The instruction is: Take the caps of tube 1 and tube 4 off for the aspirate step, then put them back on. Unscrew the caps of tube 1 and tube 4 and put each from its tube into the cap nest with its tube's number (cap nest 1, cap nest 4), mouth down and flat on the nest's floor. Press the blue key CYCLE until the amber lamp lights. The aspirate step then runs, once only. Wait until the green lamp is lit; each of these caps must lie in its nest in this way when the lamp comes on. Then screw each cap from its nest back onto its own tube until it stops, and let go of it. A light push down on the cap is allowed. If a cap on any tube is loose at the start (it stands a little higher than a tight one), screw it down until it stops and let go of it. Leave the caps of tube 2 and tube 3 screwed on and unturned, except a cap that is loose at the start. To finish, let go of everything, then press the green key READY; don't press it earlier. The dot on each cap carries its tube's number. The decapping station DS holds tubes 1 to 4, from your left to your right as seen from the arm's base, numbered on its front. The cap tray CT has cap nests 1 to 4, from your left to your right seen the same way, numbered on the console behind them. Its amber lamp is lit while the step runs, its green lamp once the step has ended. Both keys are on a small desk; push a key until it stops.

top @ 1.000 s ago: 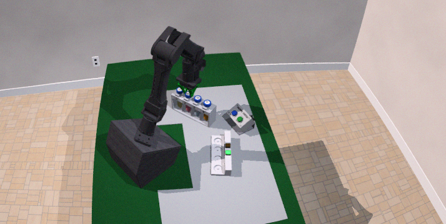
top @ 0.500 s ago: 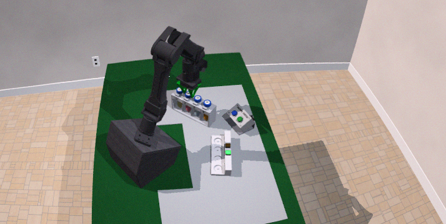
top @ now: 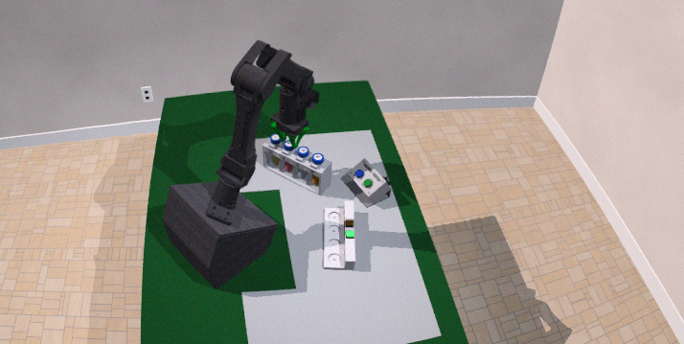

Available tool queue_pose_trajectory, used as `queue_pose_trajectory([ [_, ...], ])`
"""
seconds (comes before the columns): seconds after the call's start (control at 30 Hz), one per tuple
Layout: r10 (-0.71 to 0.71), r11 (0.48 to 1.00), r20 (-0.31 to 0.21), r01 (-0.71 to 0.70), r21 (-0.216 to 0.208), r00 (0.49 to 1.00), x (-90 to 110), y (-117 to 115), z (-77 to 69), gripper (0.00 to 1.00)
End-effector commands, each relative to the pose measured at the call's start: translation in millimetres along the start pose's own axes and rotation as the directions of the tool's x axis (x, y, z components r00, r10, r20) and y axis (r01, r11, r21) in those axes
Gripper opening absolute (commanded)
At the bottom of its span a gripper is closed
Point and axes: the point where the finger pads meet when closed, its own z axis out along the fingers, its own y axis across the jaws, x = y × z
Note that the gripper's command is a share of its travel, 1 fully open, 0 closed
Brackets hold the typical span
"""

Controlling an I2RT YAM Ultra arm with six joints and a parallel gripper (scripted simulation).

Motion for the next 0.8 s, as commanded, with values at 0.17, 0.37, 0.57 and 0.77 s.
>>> queue_pose_trajectory([
  [0.17,0.002,1.000,0.009,-0.002,-0.002,1.000,-1,0,-28.3,0.49],
  [0.37,0.002,1.000,0.009,-0.002,-0.002,1.000,-1,0,-40.8,0.49],
  [0.57,0.002,1.000,0.009,-0.002,-0.002,1.000,-1,0,-40.9,0.49],
  [0.77,-0.260,0.966,0.010,0.260,0.002,0.966,-7,-42,-41.0,0.49],
])
